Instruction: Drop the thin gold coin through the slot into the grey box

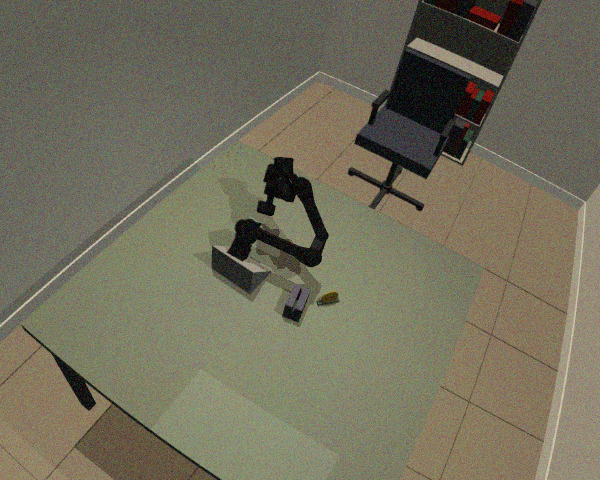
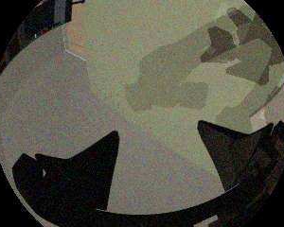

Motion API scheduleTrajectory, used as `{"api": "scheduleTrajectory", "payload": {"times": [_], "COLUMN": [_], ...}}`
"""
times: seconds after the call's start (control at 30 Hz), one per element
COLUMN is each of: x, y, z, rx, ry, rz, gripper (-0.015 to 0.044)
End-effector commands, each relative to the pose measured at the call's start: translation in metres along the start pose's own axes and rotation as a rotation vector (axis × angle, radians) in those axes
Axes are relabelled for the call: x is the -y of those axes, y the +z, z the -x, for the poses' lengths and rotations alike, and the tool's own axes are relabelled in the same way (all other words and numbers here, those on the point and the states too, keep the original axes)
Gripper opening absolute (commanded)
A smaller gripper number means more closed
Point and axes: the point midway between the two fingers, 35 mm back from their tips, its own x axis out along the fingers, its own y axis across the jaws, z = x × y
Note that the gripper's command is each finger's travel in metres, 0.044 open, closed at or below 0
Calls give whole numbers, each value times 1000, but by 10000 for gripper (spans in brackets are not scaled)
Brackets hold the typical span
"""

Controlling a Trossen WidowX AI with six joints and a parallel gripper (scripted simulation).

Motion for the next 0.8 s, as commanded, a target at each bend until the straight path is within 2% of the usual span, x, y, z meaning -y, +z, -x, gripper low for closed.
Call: {"api": "scheduleTrajectory", "payload": {"times": [0.0, 0.27, 0.43, 0.77], "x": [0, 0, 0, 8], "y": [0, 11, 25, 54], "z": [0, -1, -8, -18], "rx": [5, 175, 280, 269], "ry": [-4, -225, -377, -720], "rz": [6, 247, 342, 485], "gripper": [374, 164, 161, 161]}}
